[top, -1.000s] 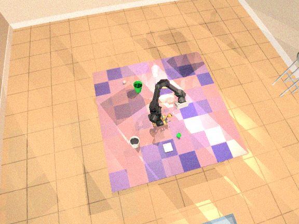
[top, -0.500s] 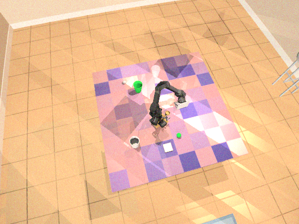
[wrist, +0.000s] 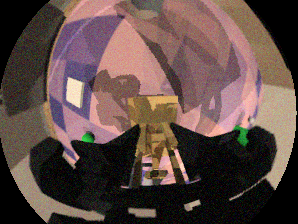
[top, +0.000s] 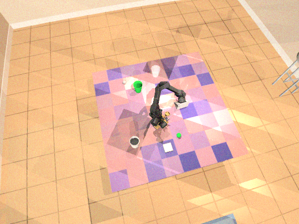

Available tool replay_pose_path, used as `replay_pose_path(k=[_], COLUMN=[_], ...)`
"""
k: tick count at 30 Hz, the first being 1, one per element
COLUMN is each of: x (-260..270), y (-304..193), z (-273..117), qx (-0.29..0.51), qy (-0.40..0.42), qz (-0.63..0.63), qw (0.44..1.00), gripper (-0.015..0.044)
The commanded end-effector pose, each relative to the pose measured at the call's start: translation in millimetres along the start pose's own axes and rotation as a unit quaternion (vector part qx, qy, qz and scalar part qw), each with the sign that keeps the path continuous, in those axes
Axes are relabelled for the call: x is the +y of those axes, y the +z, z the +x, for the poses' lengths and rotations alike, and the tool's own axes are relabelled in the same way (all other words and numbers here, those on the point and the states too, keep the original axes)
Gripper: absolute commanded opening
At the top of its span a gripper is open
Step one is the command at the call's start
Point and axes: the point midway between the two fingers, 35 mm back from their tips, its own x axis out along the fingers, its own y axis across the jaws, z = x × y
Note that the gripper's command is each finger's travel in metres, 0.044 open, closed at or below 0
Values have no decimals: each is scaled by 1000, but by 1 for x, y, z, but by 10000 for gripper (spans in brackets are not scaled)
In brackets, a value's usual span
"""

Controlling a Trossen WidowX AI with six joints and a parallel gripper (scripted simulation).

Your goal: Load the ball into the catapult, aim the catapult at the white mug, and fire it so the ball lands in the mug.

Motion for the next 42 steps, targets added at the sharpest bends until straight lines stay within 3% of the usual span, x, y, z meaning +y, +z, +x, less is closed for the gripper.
replay_pose_path(k=[1, 25, 39, 42], x=[0, -1, -1, 0], y=[1, 0, 0, 3], z=[6, 31, 31, 11], qx=[-3, 1, 1, 1], qy=[-1, 0, 0, 1], qz=[-2, 1, 1, 1], qw=[1000, 1000, 1000, 1000], gripper=[0, 0, 368, 440])
